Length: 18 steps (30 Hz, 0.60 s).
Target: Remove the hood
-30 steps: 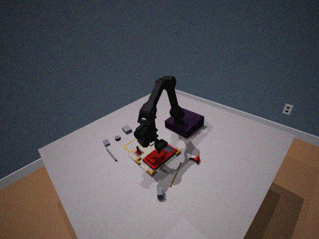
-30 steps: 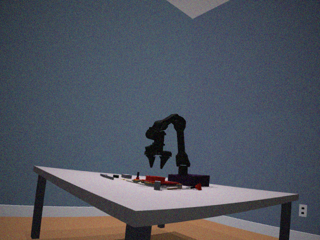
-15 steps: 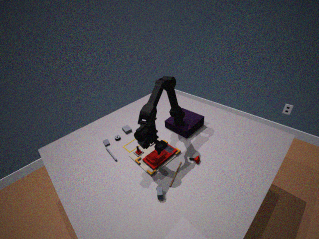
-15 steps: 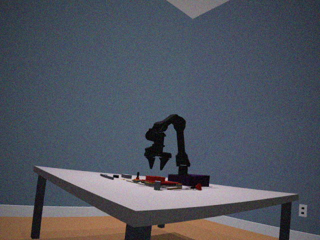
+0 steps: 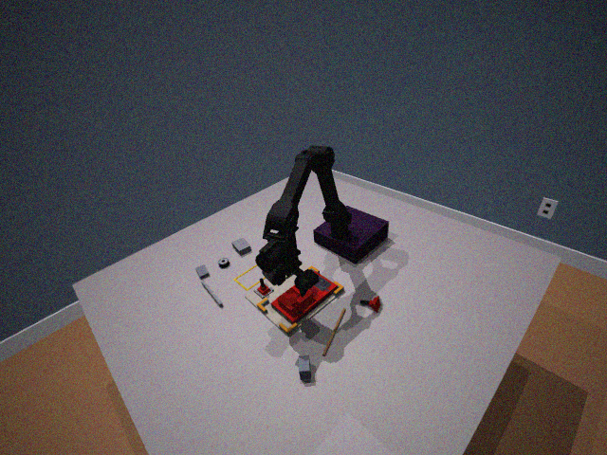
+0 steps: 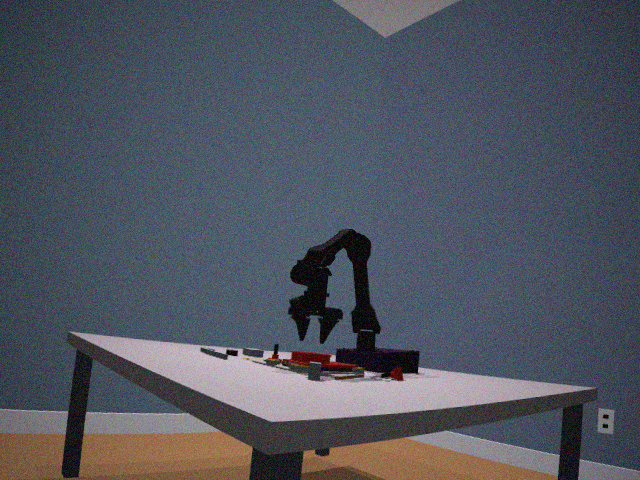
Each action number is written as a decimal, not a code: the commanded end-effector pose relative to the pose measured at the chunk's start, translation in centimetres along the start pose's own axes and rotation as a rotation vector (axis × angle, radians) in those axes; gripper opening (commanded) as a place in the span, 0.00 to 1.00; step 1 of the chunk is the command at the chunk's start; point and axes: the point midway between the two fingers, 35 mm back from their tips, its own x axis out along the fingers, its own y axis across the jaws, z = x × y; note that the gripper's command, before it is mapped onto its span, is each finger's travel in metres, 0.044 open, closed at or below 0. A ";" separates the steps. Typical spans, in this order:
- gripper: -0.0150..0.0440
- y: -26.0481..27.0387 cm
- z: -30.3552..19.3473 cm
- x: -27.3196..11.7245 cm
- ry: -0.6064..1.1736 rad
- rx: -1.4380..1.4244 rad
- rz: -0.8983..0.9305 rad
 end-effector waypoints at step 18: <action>1.00 0.1 -0.1 1.2 0.003 0.003 0.002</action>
